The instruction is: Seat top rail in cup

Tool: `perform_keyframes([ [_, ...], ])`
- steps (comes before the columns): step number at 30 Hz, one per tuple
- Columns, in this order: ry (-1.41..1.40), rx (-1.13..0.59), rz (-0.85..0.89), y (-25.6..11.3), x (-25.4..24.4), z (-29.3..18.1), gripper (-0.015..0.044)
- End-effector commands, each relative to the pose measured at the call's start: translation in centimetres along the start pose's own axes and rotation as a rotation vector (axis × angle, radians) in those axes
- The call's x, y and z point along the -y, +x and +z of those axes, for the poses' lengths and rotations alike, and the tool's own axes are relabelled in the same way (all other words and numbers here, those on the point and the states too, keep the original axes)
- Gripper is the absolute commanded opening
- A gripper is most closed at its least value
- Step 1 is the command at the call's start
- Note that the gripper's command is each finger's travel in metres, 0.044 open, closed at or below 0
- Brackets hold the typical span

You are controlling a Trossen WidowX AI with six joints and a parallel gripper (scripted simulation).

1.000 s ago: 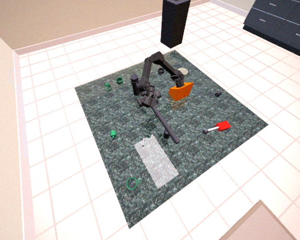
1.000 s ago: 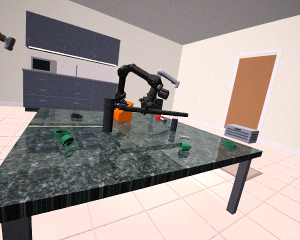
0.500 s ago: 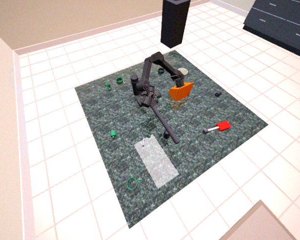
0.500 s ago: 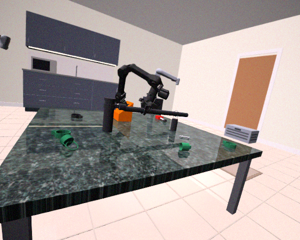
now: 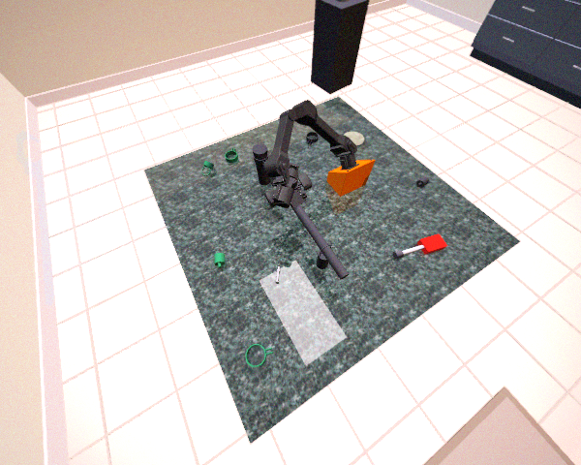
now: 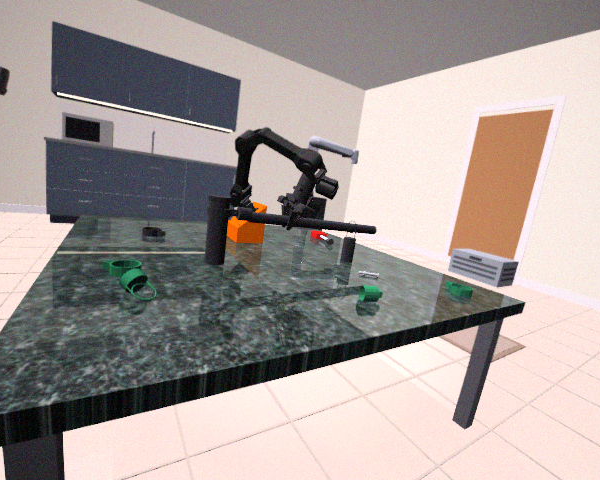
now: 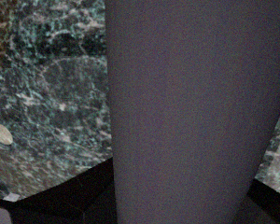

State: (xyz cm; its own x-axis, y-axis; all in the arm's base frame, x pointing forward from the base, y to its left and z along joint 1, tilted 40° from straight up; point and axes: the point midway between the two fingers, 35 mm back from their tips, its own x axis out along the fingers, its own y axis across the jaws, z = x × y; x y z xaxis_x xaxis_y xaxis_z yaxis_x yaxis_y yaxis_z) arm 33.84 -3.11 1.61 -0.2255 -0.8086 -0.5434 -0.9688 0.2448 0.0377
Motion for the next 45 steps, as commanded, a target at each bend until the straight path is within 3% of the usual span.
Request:
perform_keyframes([
  [1, 0.003, -0.002, -0.005, -0.1, 0.0, -0.1, 0.0],
  [45, 0.003, -0.002, -0.004, -1.4, 0.3, 0.9, 0.0],
])
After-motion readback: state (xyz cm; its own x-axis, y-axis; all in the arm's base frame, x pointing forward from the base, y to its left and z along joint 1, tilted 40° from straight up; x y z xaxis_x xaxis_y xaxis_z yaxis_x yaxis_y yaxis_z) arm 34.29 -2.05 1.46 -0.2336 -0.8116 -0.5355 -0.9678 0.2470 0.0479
